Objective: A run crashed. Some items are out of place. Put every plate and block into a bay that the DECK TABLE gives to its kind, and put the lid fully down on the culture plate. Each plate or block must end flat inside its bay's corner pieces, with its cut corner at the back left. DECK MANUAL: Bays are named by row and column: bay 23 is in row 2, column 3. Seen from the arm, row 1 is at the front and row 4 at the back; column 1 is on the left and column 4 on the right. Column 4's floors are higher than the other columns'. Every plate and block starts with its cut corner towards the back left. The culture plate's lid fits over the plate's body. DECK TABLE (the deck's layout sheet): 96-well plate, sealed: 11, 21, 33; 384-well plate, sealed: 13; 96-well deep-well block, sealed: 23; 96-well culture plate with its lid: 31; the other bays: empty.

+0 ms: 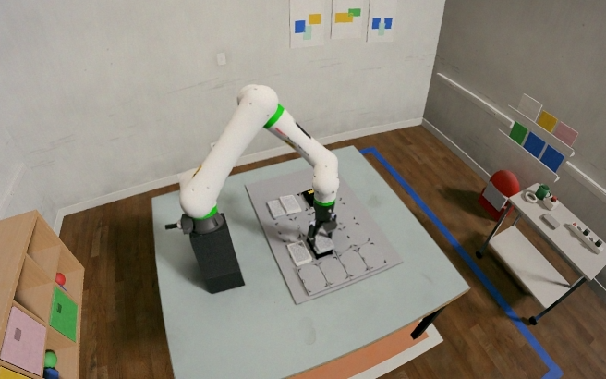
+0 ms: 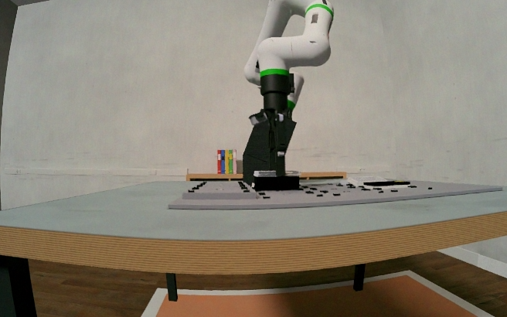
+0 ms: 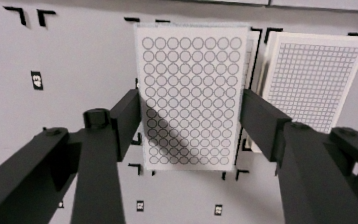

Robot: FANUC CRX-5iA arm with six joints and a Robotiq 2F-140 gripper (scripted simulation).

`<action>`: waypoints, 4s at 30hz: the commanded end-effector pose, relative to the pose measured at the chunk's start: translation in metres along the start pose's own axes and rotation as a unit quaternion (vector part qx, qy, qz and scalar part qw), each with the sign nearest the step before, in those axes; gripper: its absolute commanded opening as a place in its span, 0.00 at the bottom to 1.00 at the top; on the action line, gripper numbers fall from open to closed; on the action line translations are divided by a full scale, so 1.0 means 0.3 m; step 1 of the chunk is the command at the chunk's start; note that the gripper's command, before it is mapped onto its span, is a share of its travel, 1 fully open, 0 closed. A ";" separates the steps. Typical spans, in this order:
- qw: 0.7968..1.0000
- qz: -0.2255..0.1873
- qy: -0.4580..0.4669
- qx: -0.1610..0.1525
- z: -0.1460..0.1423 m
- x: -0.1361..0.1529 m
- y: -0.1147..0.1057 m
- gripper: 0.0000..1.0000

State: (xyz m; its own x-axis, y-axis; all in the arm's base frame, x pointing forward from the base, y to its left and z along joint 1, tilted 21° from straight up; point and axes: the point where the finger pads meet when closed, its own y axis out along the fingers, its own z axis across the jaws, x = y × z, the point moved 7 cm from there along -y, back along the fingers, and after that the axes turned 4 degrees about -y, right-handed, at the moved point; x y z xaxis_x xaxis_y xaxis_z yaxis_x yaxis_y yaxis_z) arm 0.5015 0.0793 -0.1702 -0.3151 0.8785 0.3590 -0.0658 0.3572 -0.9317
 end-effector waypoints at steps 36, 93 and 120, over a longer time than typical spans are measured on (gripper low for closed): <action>1.000 0.000 0.000 -0.001 -0.002 -0.001 -0.002 0.10; 1.000 0.000 0.000 -0.001 -0.002 -0.001 -0.036 0.10; 0.999 0.000 0.033 -0.001 -0.063 -0.010 -0.091 0.10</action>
State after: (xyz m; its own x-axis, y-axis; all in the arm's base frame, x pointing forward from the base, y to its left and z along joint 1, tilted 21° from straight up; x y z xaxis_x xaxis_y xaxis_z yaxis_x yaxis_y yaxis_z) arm 0.5144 0.0717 -0.1453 -0.2543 0.8966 0.3625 -0.0644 0.3583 -0.9314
